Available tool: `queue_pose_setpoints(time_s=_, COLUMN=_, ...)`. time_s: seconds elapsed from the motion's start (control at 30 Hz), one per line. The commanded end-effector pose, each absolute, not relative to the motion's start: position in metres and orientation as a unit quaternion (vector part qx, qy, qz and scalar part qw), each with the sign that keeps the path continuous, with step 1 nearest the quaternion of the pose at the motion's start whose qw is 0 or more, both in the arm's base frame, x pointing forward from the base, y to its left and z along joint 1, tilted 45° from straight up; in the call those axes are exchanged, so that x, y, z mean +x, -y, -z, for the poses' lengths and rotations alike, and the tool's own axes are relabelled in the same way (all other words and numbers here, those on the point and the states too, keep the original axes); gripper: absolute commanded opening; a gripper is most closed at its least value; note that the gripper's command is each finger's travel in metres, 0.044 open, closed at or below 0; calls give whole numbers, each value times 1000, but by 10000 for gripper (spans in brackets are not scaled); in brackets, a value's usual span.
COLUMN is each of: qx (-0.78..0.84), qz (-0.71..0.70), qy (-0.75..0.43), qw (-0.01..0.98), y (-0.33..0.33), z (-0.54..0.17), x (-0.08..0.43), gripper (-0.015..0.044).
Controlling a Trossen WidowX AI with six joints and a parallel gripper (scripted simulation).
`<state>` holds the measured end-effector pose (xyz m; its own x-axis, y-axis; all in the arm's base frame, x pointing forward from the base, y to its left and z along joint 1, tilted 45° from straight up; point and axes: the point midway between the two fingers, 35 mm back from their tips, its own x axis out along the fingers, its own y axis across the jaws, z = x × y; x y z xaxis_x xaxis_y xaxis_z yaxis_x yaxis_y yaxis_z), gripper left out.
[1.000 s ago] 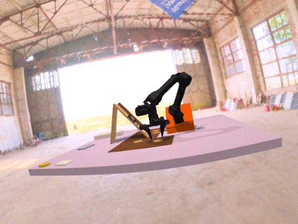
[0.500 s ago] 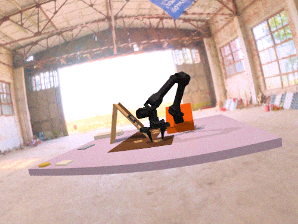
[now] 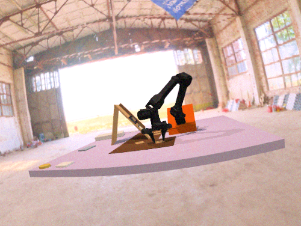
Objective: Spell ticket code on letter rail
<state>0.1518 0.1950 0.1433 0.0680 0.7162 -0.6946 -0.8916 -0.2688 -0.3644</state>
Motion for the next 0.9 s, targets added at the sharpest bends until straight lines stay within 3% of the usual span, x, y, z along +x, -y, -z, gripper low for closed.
queue_pose_setpoints(time_s=0.0, qx=-423, qz=-673, qy=-106, qw=597, y=-195, z=-143, x=152, gripper=254)
queue_pose_setpoints(time_s=0.1, qx=-423, qz=-673, qy=-106, qw=597, y=-195, z=-143, x=152, gripper=234)
queue_pose_setpoints(time_s=0.4, qx=-423, qz=-673, qy=-106, qw=597, y=-189, z=-147, x=152, gripper=0)
queue_pose_setpoints(time_s=0.87, qx=-424, qz=-673, qy=-106, qw=597, y=-181, z=-153, x=152, gripper=0)
